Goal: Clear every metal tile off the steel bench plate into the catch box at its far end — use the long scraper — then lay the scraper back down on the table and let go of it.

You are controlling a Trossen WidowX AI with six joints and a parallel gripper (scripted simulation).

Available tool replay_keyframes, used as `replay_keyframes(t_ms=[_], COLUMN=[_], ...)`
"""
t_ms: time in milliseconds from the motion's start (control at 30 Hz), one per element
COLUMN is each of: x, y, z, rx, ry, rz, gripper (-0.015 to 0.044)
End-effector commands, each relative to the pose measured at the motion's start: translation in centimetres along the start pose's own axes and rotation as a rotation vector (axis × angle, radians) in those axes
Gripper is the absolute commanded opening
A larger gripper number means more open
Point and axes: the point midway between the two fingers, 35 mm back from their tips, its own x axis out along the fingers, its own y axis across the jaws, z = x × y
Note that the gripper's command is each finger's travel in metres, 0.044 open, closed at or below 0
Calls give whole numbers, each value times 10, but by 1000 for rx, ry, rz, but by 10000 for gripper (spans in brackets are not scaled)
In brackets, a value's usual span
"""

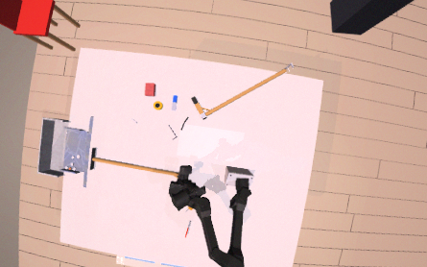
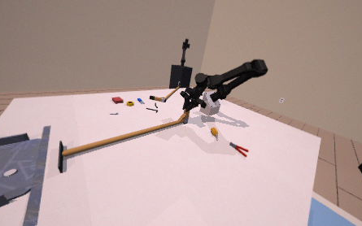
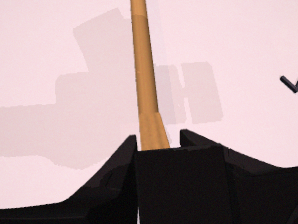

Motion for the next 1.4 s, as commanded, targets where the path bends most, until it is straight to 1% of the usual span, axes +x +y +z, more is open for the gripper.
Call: replay_keyframes(t_ms=[0, 1033, 1367], x=[4, 33, 37], y=[3, 7, 8], z=[10, 49, 54], rx=[-6, -15, -15], ry=[-11, -21, -21], rz=[1, 12, 13], gripper=[0, 0, 0])
